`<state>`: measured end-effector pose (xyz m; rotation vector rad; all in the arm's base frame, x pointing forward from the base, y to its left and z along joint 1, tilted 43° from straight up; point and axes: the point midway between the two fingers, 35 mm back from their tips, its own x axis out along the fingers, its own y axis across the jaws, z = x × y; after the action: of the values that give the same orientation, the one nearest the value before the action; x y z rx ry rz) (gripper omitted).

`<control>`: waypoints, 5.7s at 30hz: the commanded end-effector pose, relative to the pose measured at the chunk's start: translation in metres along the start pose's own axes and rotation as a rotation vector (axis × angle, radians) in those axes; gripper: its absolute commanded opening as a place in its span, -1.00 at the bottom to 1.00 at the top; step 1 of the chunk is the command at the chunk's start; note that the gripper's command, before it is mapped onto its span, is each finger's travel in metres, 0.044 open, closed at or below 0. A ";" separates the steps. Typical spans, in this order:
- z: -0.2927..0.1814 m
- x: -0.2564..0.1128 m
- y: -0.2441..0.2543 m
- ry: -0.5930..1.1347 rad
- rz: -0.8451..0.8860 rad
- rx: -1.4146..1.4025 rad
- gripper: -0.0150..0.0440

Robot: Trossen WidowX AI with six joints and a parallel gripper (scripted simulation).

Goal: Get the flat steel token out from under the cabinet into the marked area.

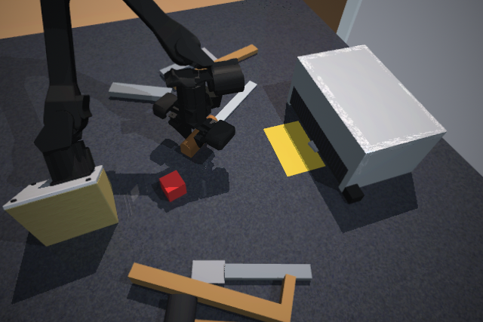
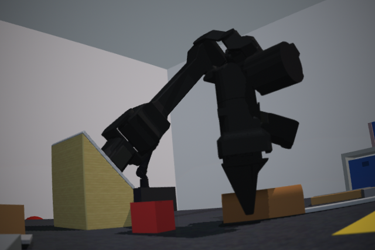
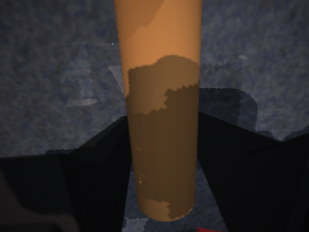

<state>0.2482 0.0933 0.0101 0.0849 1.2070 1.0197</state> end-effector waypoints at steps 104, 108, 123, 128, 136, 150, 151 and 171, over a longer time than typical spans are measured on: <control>-0.068 -0.003 -0.103 0.001 -0.013 0.003 -0.49; -0.071 -0.003 -0.106 0.001 -0.013 0.003 -0.49; -0.083 -0.003 -0.119 0.002 -0.014 0.003 -0.49; -0.087 -0.004 -0.124 0.002 -0.015 0.003 -0.49; -0.093 -0.004 -0.131 0.002 -0.015 0.003 -0.49; -0.103 -0.004 -0.143 0.003 -0.017 0.003 -0.49; -0.104 -0.004 -0.144 0.003 -0.017 0.003 -0.49; -0.119 -0.005 -0.163 0.003 -0.018 0.002 -0.49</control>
<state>0.2500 -0.0501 -0.1213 0.0763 1.2098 1.0108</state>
